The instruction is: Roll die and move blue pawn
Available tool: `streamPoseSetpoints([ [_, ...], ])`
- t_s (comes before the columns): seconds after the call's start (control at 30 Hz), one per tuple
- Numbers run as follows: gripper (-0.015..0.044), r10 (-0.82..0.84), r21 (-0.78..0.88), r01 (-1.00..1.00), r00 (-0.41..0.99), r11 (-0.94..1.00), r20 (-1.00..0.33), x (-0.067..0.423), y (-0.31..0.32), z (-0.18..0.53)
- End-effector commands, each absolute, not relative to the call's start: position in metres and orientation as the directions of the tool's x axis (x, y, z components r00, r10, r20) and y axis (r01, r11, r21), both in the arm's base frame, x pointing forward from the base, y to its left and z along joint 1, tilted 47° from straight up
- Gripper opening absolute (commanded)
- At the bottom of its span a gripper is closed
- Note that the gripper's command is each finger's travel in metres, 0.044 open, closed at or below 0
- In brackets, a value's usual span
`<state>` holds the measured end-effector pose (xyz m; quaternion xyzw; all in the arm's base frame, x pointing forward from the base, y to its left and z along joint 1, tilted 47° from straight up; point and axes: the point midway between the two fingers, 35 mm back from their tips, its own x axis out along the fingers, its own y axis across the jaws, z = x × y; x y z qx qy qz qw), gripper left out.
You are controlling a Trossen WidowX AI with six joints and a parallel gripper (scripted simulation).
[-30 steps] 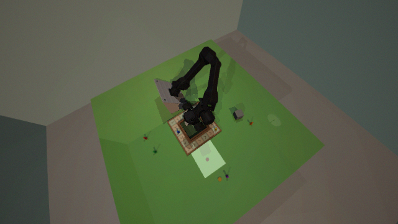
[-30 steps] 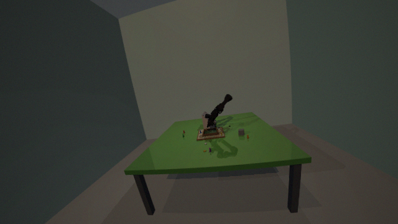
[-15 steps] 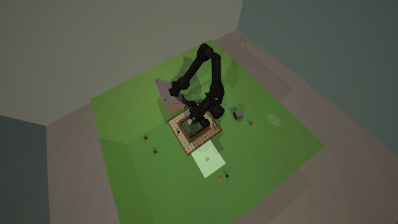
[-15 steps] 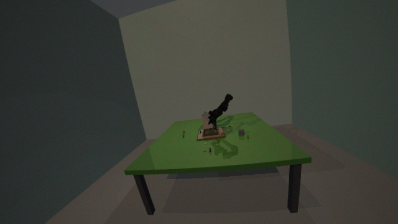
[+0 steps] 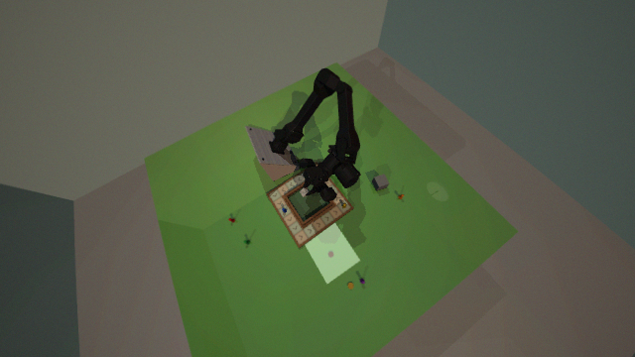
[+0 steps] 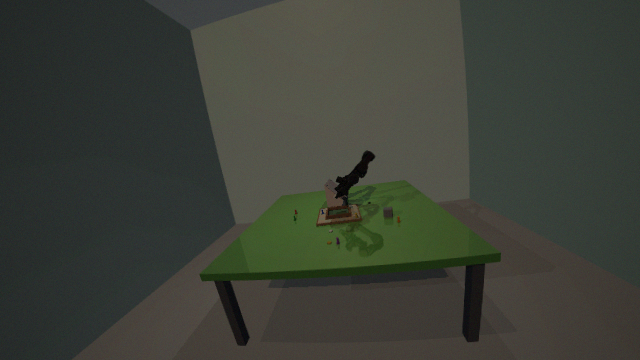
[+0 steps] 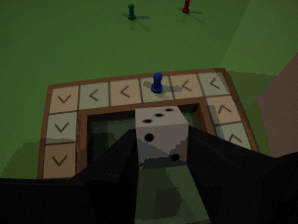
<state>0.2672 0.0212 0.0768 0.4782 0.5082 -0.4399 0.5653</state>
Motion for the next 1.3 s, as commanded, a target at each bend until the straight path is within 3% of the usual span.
streamPoseSetpoints([
  [0.0,0.0000,-0.011,0.093,0.983,0.096,0.156,-0.995,0.267,0.021,0.077],
  [0.17,0.0000,-0.011,0.093,0.983,0.096,0.156,-0.995,0.267,0.021,0.077],
  [0.73,0.0440,-0.018,0.093,0.983,0.097,0.158,-0.995,0.269,-0.008,0.104],
  [0.8,0.0440,0.035,0.068,0.983,0.063,0.172,-0.997,0.268,-0.006,0.097],
  [0.9,0.0440,0.282,0.010,0.976,-0.054,0.219,-0.958,0.264,0.003,0.073],
  [1.07,0.0440,0.685,0.074,0.981,-0.071,0.180,-0.725,0.269,0.012,0.053],
  [1.23,0.0440,0.729,0.093,0.983,-0.053,0.158,-0.682,0.271,0.011,0.052],
  [1.27,0.0440,0.666,0.049,0.982,-0.088,0.185,-0.741,0.266,0.011,0.050],
])
